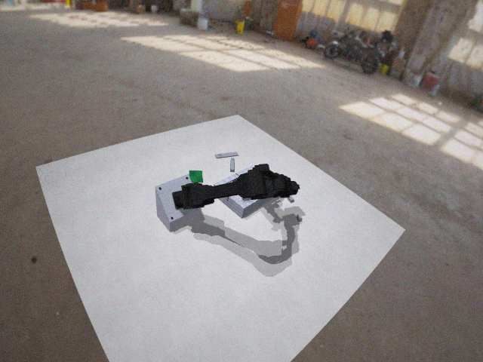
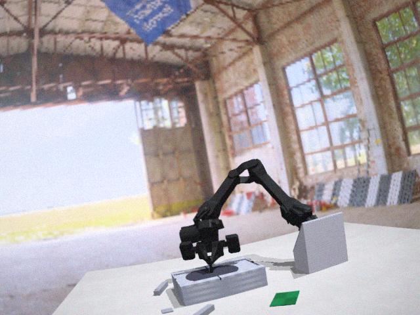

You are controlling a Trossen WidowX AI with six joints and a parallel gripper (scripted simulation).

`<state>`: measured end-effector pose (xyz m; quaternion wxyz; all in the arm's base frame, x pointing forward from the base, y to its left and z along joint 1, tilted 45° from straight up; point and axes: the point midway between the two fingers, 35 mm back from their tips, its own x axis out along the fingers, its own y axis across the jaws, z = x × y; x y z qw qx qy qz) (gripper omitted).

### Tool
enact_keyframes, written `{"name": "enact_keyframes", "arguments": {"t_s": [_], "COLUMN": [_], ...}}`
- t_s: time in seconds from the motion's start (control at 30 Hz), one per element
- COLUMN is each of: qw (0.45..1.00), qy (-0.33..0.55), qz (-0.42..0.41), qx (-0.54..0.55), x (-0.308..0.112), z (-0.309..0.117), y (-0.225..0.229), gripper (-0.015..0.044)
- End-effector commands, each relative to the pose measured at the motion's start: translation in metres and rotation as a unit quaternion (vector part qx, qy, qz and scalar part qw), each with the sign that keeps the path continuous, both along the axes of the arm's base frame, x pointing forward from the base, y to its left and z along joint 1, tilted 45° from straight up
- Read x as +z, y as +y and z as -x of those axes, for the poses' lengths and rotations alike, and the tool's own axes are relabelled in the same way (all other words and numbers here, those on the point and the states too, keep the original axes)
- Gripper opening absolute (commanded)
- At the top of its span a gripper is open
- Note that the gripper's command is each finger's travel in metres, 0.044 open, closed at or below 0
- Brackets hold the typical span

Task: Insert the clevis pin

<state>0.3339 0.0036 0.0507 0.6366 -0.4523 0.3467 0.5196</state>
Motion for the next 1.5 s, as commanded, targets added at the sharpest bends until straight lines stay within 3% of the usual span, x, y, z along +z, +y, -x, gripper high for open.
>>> {"name": "enact_keyframes", "arguments": {"t_s": [0.0,1.47], "qw": [1.0,1.0], "qy": [-0.002,0.0], "qz": [0.002,0.001], "qx": [0.0,-0.002], "x": [-0.0004,-0.0052], "z": [-0.0006,-0.0009], "y": [-0.0014,-0.0054], "gripper": [0.0,0.0]}}
